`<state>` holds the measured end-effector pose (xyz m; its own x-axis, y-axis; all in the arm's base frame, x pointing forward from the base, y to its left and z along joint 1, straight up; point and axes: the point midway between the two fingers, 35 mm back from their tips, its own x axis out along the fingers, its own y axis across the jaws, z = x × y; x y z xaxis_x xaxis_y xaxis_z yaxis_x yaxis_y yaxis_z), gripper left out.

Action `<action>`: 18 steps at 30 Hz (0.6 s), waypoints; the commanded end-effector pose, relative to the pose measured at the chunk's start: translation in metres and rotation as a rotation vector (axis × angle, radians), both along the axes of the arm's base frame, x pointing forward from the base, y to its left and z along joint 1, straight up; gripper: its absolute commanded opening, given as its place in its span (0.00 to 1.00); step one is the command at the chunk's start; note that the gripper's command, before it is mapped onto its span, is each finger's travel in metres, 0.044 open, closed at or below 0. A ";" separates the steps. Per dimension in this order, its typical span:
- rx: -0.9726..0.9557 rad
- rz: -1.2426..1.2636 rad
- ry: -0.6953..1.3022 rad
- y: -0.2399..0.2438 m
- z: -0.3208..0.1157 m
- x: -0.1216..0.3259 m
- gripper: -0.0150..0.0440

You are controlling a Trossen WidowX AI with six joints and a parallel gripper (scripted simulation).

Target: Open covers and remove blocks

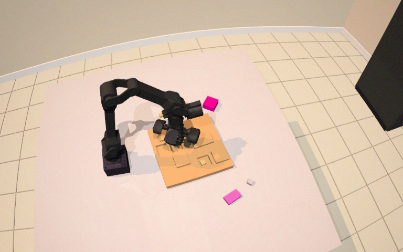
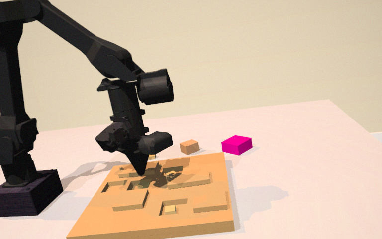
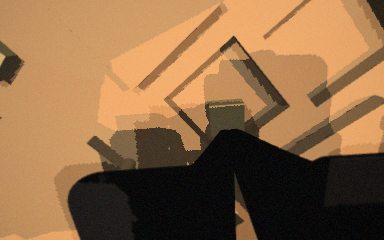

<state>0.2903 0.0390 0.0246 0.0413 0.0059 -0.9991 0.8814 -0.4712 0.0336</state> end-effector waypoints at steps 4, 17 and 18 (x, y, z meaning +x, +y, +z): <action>-0.001 -0.005 0.009 0.001 -0.011 -0.001 0.25; -0.001 -0.005 0.009 0.000 -0.022 -0.001 0.25; -0.001 -0.005 0.009 0.000 -0.022 -0.001 0.25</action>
<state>0.2924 0.0399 0.0090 0.0469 0.0068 -0.9989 0.8810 -0.4717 0.0382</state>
